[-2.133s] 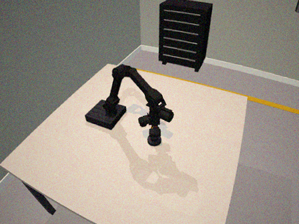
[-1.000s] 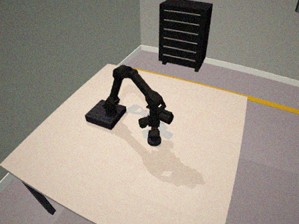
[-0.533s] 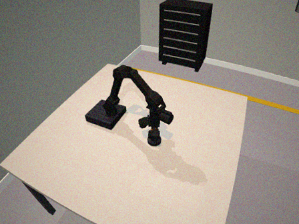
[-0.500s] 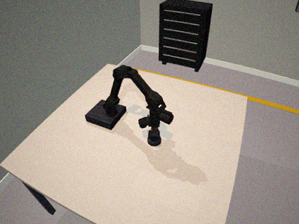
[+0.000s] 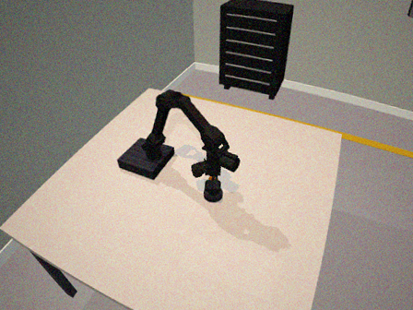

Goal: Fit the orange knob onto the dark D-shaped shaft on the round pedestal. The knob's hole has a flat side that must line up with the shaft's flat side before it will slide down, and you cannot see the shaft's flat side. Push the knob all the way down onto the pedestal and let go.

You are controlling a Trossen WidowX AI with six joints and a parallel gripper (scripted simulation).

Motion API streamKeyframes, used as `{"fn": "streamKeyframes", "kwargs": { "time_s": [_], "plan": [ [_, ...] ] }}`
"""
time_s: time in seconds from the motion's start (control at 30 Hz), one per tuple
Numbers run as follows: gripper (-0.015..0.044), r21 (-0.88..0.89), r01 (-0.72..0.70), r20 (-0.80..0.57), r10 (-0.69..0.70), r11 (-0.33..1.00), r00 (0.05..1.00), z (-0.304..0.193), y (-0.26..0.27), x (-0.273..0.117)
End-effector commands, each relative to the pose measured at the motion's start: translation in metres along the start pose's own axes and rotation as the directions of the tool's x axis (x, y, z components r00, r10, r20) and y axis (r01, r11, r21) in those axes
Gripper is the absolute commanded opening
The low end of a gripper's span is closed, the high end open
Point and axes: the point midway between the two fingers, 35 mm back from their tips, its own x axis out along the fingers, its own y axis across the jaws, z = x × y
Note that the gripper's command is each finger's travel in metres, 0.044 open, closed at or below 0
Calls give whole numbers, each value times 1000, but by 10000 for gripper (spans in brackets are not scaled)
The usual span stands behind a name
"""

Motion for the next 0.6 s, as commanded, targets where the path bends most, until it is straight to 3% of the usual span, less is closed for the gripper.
{"fn": "streamKeyframes", "kwargs": {
  "time_s": [0.0, 0.23, 0.57],
  "plan": [
    [440, 0, 0, 0, 0, 1000, 1000, 0, 0, -3],
    [440, 0, -1, 0, 1, 1000, 1000, 0, 0, -93],
    [440, 0, -1, 0, 1, 1000, 1000, -4, 2, -96]
  ]
}}
